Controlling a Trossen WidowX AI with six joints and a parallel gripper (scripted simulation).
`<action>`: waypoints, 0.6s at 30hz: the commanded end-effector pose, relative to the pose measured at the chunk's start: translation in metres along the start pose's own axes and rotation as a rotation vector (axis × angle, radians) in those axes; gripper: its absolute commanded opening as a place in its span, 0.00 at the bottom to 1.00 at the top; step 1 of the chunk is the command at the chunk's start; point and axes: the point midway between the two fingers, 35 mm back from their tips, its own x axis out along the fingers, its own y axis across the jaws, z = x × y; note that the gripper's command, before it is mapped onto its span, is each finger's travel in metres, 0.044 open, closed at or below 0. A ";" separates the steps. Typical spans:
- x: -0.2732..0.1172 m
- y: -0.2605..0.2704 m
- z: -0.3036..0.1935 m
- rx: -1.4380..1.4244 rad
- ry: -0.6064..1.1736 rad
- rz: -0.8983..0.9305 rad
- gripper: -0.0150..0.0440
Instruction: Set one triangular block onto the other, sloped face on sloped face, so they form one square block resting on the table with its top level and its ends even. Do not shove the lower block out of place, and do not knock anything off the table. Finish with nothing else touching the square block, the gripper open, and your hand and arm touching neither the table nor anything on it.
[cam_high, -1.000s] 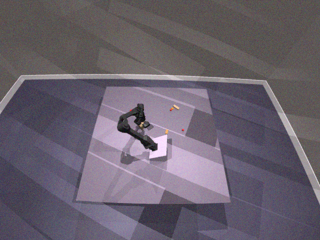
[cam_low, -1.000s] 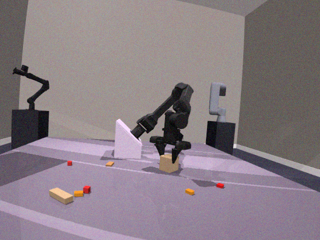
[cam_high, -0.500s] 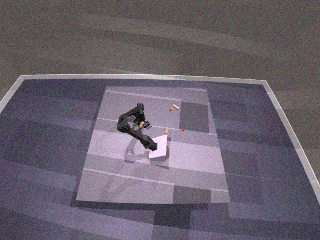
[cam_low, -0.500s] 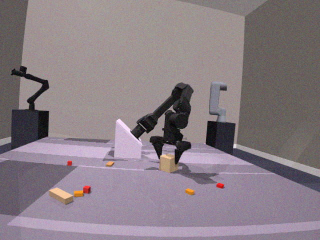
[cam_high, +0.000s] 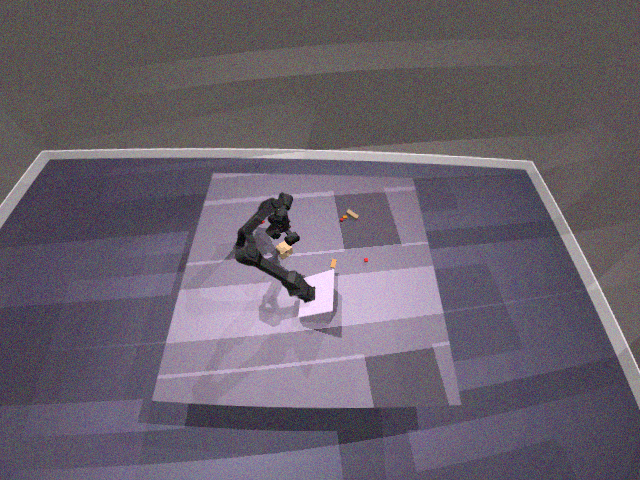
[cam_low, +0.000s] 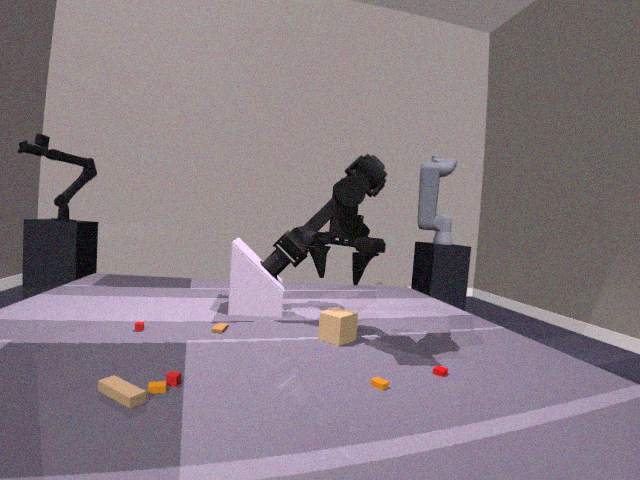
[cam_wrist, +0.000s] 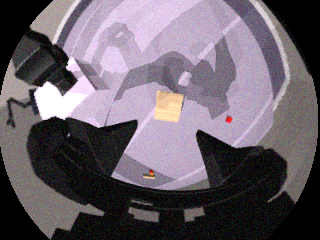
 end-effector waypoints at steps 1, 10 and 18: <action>-0.016 0.000 0.005 -0.012 0.000 -0.004 1.00; -0.010 -0.001 0.001 -0.004 0.006 -0.008 1.00; -0.010 -0.001 0.001 -0.004 0.006 -0.008 1.00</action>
